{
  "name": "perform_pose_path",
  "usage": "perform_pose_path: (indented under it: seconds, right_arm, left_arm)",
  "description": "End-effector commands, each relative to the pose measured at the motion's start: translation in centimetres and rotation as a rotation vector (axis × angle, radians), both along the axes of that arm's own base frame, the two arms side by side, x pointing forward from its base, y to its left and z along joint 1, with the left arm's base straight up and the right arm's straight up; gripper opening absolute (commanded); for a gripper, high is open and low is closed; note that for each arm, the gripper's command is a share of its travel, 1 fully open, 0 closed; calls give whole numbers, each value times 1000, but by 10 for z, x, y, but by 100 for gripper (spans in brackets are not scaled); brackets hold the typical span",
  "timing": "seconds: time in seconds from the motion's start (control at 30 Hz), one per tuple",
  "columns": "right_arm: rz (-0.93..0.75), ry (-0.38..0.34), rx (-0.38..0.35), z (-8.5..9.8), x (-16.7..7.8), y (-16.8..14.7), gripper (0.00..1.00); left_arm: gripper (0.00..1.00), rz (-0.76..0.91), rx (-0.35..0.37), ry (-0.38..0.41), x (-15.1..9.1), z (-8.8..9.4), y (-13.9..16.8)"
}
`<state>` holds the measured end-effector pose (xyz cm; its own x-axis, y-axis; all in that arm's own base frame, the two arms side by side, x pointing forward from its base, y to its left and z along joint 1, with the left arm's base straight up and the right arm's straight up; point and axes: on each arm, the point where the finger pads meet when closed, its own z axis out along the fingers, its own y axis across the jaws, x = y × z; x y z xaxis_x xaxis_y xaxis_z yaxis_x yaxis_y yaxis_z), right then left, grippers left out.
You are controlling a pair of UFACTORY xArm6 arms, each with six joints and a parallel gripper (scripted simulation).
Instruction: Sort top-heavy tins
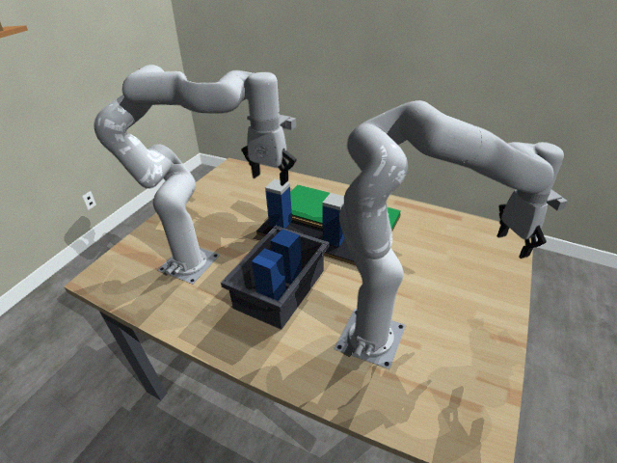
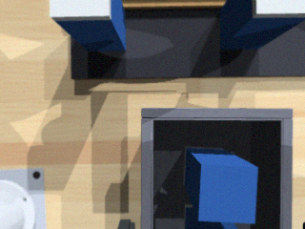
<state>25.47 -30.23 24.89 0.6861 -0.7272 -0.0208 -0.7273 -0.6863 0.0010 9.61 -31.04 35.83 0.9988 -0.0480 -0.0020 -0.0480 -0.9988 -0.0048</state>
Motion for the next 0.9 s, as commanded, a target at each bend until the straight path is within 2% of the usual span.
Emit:
perform_pose_path:
  seconds: [0.0,0.87]
  right_arm:
    - [0,-3,-3,1,1,-1,100]
    - [0,-3,-3,1,1,-1,100]
  left_arm:
    - [100,-1,-5,-1,9,2,14]
    - [100,9,-5,0,69,2,116]
